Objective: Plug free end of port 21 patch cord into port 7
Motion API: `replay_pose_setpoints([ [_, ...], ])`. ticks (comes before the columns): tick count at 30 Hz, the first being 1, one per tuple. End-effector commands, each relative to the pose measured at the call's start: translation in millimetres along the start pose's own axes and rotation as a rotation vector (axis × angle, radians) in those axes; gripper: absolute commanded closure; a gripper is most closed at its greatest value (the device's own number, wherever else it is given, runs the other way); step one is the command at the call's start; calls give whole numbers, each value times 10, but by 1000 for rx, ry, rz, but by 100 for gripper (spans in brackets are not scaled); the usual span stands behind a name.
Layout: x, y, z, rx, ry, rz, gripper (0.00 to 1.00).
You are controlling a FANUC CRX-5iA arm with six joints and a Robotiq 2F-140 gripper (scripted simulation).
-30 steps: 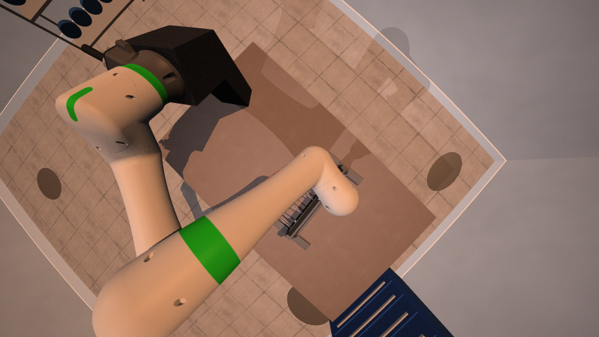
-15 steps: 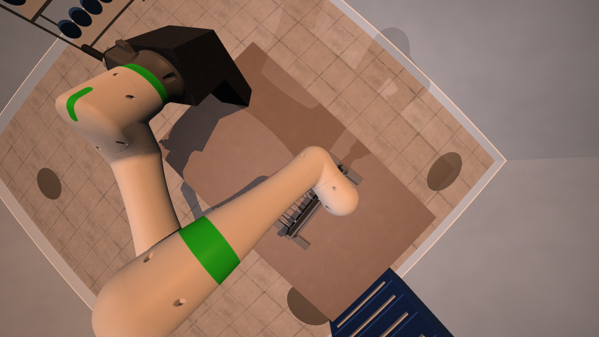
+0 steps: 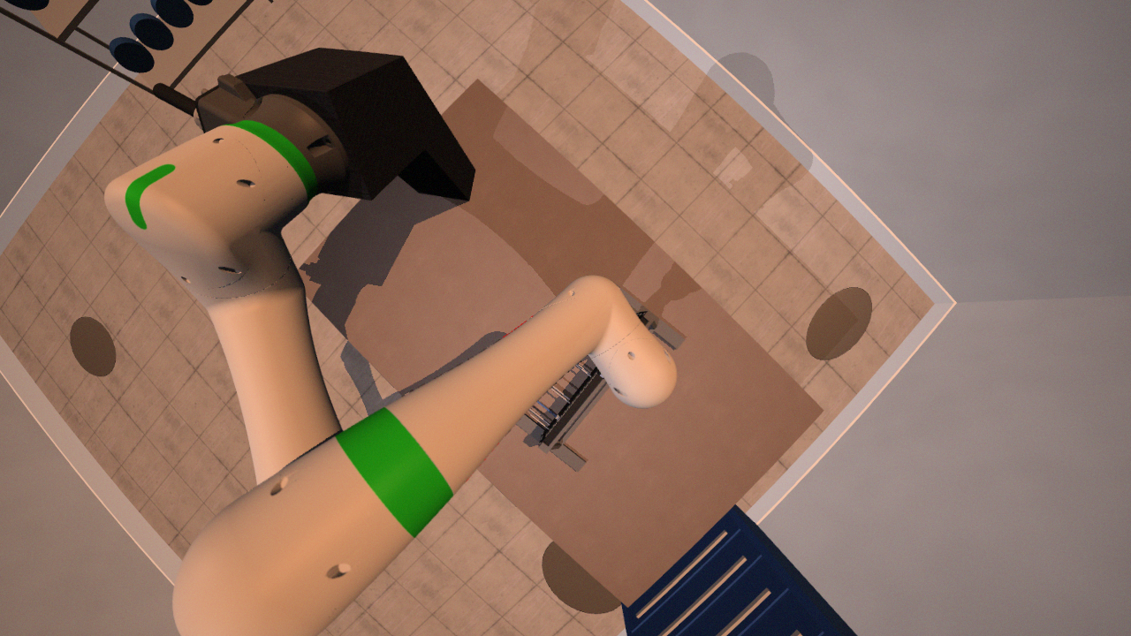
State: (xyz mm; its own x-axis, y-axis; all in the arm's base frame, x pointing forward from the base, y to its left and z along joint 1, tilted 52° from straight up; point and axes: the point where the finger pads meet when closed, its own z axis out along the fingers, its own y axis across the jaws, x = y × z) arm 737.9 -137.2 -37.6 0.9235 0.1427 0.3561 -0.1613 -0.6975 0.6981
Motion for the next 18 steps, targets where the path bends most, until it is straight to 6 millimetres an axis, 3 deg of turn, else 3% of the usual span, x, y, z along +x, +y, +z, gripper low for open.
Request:
replay_pose_setpoints([
  [1,1,-2,-2,0,0,0,100],
  [2,1,-2,-2,0,0,0,78],
  [18,1,-2,-2,0,0,0,78],
])
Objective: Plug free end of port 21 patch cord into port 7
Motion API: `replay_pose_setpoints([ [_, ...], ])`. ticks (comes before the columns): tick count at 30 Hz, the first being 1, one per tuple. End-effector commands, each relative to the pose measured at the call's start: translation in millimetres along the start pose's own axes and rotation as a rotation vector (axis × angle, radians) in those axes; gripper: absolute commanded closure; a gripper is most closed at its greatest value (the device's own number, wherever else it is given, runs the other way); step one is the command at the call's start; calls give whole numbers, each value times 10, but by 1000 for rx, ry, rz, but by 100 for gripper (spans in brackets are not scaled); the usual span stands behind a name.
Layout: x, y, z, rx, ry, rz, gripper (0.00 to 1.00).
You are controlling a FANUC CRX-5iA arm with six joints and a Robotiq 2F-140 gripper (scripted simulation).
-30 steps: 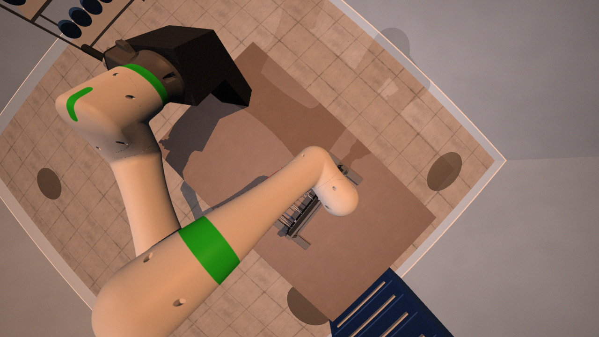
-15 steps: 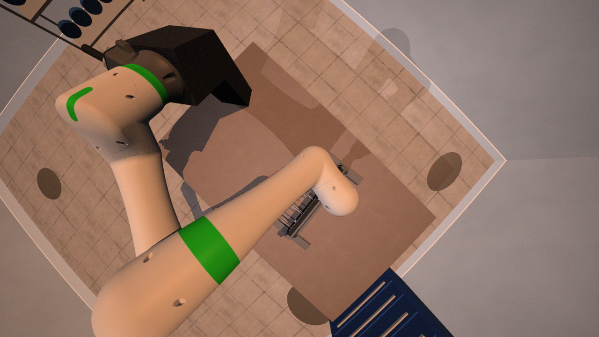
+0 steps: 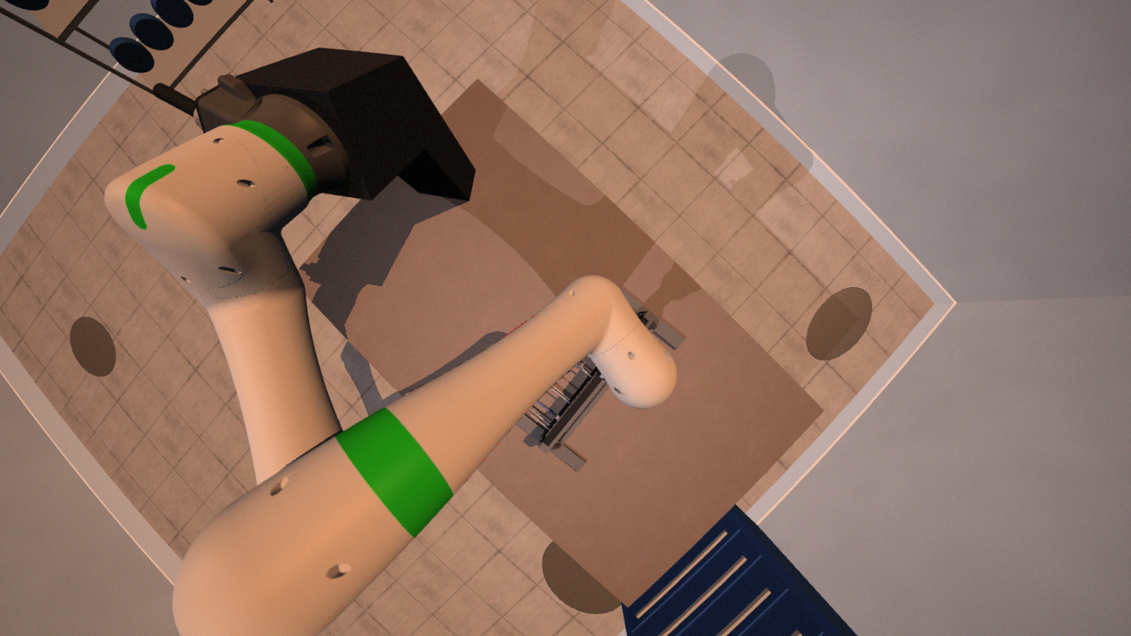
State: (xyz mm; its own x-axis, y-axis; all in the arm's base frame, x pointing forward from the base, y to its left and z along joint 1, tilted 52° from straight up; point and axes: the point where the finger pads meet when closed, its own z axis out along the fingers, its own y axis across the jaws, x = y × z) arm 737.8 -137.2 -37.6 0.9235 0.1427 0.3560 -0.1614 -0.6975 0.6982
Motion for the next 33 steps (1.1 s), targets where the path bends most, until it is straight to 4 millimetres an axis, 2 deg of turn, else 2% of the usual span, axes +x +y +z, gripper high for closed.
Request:
replay_pose_setpoints([
  [1,2,-2,-2,0,0,0,78],
  [33,2,-2,-2,0,0,0,78],
])
